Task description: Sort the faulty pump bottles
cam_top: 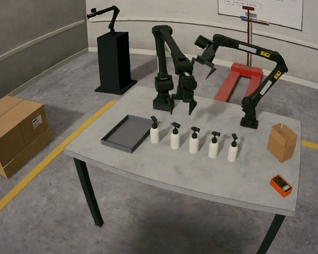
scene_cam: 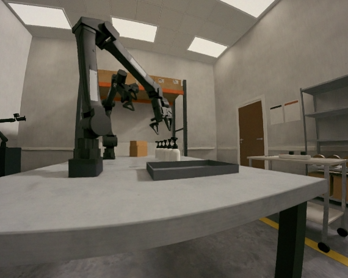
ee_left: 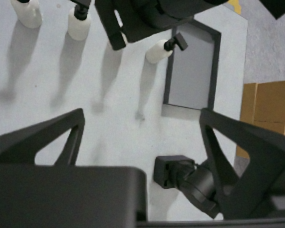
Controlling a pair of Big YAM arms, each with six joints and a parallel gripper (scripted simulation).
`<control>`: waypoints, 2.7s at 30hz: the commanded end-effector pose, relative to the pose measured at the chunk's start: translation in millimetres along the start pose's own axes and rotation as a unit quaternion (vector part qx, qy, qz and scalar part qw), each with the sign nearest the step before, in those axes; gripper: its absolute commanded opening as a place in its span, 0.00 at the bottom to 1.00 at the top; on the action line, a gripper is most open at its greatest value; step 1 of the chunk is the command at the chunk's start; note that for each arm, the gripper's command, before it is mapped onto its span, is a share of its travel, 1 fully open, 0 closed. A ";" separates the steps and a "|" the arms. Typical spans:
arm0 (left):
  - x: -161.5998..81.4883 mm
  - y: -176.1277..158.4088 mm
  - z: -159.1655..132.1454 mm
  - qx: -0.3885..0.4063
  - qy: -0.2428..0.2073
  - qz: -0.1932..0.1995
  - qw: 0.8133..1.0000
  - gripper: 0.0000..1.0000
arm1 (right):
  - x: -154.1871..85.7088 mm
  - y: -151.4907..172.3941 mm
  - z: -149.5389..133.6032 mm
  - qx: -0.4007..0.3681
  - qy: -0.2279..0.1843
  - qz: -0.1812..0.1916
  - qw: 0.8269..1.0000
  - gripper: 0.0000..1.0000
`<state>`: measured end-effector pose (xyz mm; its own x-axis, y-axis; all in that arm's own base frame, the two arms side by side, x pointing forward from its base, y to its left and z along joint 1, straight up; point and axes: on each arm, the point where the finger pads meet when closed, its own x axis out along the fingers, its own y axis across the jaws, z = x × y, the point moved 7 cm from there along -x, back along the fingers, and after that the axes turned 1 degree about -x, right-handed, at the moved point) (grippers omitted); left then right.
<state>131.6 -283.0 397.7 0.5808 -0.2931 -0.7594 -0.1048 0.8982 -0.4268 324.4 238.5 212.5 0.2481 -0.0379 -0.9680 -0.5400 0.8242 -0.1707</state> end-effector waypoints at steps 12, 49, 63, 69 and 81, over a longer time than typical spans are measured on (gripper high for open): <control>-2.6 -1.6 1.7 -0.002 -0.001 -0.004 1.000 1.00 | -3.5 -0.5 2.2 0.001 -0.005 0.000 1.000 1.00; 76.4 -58.6 19.6 0.160 -0.134 -0.246 0.946 1.00 | -207.0 -260.1 12.0 0.209 -0.505 -0.147 0.825 1.00; 86.0 -60.5 48.5 0.243 -0.321 -0.342 0.849 1.00 | -237.4 -306.3 18.1 0.237 -0.581 -0.168 0.760 1.00; 71.5 -62.0 64.7 0.259 -0.397 -0.359 0.804 1.00 | -243.2 -311.1 22.4 0.239 -0.596 -0.169 0.748 1.00; 53.1 -25.8 78.2 0.284 -0.560 -0.357 0.691 1.00 | -247.8 -317.4 23.5 0.235 -0.604 -0.177 0.741 1.00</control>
<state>224.8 -298.1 403.7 0.6320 -0.6012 0.4890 0.7094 0.7028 -0.0530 446.0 -0.9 462.6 0.9981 -0.0013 -0.0620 -0.0003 0.9997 -0.0263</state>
